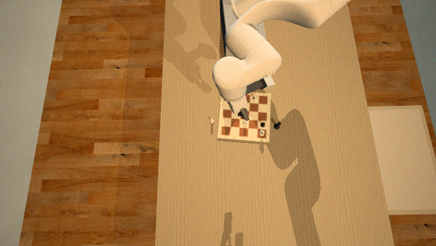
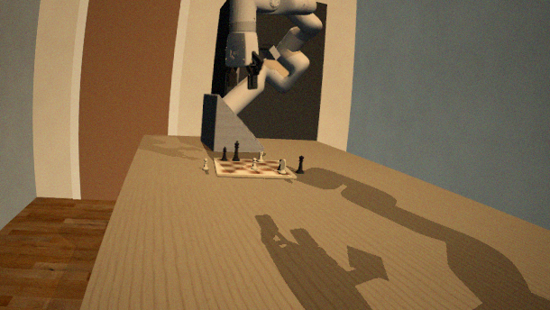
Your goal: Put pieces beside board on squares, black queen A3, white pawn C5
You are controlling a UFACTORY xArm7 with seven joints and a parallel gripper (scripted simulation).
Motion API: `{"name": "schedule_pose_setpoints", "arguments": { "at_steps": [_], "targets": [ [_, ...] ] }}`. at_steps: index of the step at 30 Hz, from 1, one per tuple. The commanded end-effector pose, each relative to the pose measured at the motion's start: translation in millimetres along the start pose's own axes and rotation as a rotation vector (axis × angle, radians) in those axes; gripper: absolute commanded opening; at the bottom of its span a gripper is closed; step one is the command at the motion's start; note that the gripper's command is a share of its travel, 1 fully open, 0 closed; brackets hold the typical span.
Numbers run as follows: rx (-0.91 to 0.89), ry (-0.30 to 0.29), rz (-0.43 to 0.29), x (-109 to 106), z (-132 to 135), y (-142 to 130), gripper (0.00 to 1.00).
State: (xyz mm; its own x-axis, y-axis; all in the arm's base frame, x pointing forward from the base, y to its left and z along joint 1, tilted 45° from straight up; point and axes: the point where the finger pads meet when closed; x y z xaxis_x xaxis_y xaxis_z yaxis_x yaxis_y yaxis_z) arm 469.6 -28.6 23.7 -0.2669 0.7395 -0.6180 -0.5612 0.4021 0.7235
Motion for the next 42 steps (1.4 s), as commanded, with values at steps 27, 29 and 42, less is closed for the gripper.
{"name": "schedule_pose_setpoints", "arguments": {
  "at_steps": [27,29,42],
  "targets": [
    [-0.284,0.235,0.061,41.8,35.8,34.3,1.00],
    [-0.348,0.289,0.076,41.8,35.8,34.3,1.00],
    [-0.752,0.640,0.203,80.4,73.0,73.0,1.00]
  ]
}}
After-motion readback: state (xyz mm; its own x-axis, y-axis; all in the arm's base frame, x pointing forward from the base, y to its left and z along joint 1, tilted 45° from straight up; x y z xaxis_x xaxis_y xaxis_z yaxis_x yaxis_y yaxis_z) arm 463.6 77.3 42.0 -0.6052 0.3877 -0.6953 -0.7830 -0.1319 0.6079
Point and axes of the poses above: the point where the finger pads meet when closed, its own x axis out along the fingers, its own z axis across the jaws, y = z × x, and after that the axes turned 7 degrees about -x, right-handed
